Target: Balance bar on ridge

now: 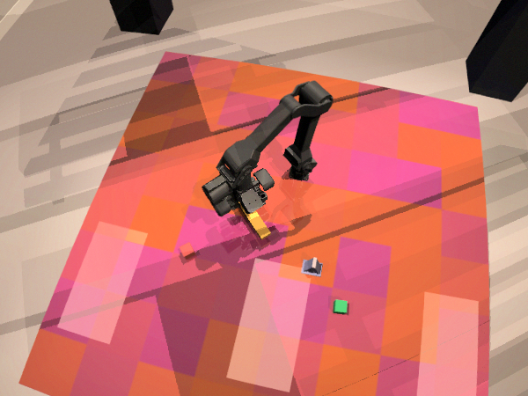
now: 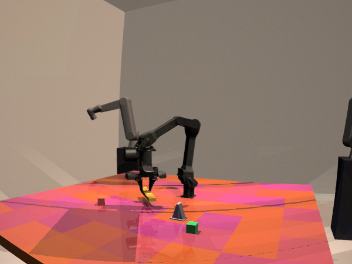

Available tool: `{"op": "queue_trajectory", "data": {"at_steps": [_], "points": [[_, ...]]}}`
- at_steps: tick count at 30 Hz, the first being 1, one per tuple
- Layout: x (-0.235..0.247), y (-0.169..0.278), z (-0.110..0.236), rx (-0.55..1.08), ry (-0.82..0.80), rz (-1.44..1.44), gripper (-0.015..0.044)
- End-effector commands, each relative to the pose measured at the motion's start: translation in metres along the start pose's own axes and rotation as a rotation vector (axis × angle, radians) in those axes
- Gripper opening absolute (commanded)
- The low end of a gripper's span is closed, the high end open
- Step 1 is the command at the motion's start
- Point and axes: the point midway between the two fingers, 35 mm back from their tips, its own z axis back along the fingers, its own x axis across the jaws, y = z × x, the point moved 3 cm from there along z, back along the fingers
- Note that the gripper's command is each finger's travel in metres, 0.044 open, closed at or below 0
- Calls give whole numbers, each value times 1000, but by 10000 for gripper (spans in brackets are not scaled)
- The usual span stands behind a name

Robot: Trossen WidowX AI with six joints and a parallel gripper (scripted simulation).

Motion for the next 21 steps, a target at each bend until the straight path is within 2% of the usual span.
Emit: {"op": "queue_trajectory", "data": {"at_steps": [1, 21], "points": [[-2, 0, 12, 2, 7, 2, 0], [2, 0, 63, 4, 8, 4, 0]]}}
